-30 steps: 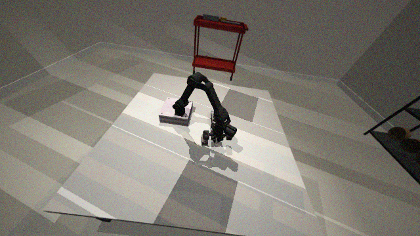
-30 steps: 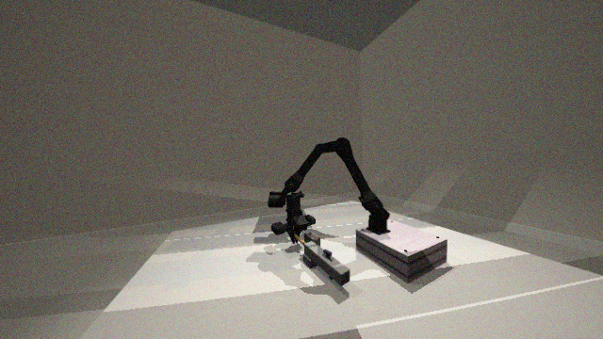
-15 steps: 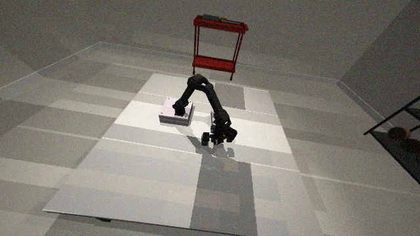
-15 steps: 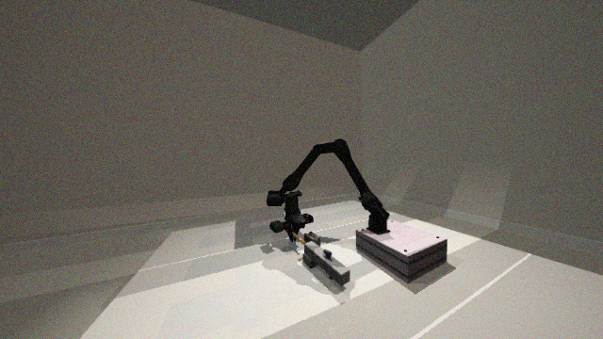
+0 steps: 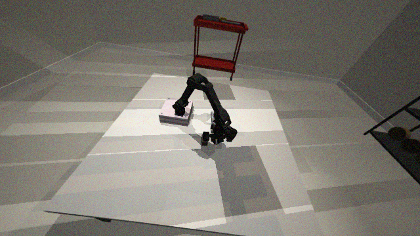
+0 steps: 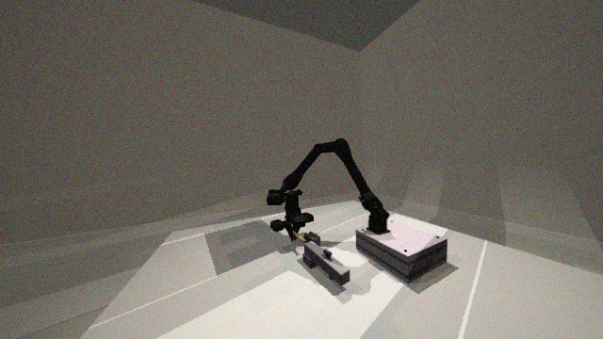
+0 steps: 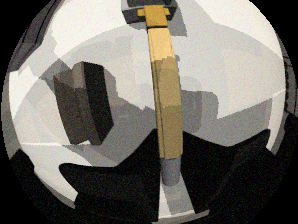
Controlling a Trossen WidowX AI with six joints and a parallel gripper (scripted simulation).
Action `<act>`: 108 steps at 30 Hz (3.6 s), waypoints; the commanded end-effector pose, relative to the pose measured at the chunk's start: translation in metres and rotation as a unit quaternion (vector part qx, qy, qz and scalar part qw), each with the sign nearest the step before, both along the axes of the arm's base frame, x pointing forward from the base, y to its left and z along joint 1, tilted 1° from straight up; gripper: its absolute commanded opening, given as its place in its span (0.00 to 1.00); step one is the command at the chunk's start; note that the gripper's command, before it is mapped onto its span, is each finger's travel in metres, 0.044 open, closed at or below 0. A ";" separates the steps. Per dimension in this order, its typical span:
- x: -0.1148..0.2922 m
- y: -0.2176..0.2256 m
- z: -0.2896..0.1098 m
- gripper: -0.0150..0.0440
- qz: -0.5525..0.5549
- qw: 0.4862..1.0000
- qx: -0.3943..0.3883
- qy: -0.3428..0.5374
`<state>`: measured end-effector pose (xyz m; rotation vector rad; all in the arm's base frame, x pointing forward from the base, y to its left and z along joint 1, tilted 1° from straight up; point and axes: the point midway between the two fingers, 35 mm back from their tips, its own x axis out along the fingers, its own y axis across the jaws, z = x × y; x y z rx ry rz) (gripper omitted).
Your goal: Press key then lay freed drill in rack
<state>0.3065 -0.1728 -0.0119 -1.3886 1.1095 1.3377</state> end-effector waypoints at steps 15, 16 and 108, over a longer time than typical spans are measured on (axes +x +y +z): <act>-0.001 0.001 0.008 0.25 0.002 1.000 -0.001 -0.002; -0.001 0.001 0.008 0.25 0.002 1.000 -0.001 -0.002; -0.007 0.000 0.037 0.25 0.002 1.000 -0.001 -0.002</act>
